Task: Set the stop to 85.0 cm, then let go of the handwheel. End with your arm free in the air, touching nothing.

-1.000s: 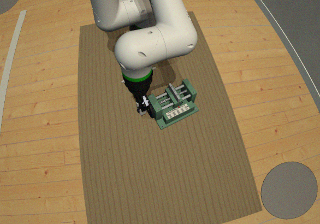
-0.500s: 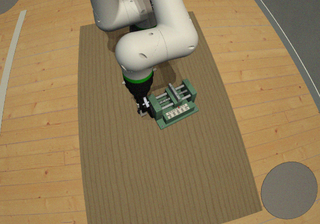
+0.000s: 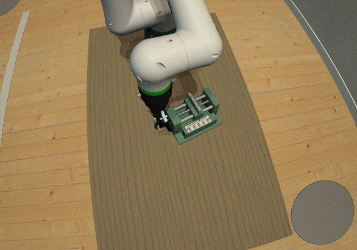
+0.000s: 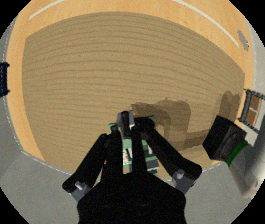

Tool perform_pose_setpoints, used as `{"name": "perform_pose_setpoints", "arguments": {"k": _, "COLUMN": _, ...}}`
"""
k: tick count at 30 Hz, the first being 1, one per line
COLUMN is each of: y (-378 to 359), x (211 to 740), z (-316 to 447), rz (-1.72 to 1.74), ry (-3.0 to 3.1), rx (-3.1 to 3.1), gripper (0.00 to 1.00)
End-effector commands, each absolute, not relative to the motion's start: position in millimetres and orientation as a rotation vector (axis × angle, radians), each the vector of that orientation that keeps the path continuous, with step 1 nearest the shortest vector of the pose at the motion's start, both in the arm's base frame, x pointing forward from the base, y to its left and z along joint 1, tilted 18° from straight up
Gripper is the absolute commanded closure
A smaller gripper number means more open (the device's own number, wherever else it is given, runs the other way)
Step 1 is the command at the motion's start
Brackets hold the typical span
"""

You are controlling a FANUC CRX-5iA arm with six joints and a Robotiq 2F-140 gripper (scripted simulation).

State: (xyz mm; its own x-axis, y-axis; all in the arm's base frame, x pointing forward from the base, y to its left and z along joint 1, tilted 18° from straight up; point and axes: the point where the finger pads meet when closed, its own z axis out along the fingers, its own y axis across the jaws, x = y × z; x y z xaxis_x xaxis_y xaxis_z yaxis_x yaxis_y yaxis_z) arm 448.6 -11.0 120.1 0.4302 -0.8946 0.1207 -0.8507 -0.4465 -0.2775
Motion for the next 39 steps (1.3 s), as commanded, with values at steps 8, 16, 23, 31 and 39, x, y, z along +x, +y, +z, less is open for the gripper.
{"name": "perform_pose_setpoints", "arguments": {"k": 8, "y": -9, "x": 454, "z": 118, "rz": -0.374, "ry": 1.545, "rx": -2.505, "gripper": 0.96}}
{"name": "perform_pose_setpoints", "arguments": {"k": 16, "y": -7, "x": 459, "z": 114, "rz": -0.374, "ry": 1.545, "rx": -2.505, "gripper": 0.96}}
{"name": "perform_pose_setpoints", "arguments": {"k": 23, "y": -5, "x": 464, "z": 109, "rz": -0.374, "ry": 1.545, "rx": -2.505, "gripper": 0.96}}
{"name": "perform_pose_setpoints", "arguments": {"k": 31, "y": -4, "x": 469, "z": 98, "rz": -0.374, "ry": 1.545, "rx": -2.505, "gripper": 0.96}}
{"name": "perform_pose_setpoints", "arguments": {"k": 39, "y": -5, "x": 471, "z": 87, "rz": -0.374, "ry": 1.545, "rx": -2.505, "gripper": 0.96}}
